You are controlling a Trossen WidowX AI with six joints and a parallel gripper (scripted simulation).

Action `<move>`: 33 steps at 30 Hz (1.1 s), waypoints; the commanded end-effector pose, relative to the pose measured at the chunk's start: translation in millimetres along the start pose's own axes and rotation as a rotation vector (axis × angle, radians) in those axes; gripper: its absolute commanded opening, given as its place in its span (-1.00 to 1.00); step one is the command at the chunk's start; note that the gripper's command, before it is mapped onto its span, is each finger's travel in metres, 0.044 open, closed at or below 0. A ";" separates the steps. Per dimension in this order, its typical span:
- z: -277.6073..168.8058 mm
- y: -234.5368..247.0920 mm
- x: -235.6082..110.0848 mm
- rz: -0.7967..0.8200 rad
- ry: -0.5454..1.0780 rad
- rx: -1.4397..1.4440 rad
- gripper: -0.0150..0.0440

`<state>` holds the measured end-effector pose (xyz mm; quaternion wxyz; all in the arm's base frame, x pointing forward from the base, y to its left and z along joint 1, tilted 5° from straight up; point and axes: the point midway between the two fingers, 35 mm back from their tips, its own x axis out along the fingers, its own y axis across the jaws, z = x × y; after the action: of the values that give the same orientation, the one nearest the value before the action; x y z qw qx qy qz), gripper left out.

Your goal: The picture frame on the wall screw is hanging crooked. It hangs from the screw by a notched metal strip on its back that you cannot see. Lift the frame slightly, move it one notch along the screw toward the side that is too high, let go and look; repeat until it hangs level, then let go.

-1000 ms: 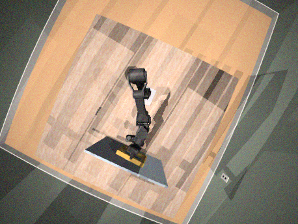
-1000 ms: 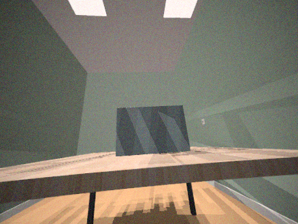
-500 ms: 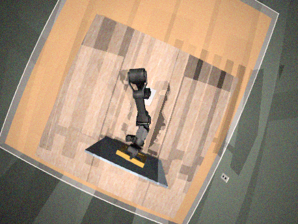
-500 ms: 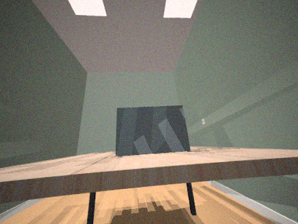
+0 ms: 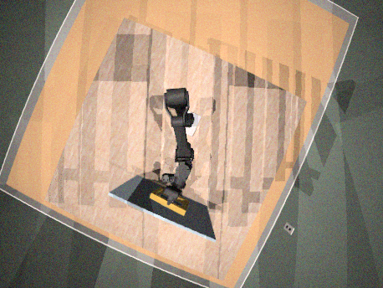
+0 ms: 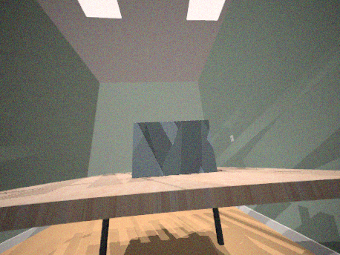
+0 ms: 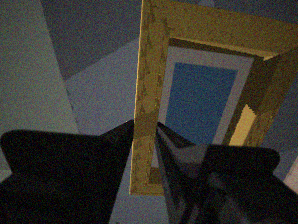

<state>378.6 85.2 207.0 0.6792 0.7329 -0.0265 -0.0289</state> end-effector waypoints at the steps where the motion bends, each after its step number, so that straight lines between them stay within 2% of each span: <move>1: -0.9 3.2 0.3 0.010 -0.001 0.002 -0.49; 33: -6.3 3.7 0.3 0.010 -0.001 0.002 -0.49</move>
<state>378.7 91.0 207.6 0.6793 0.7329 -0.0257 -0.0280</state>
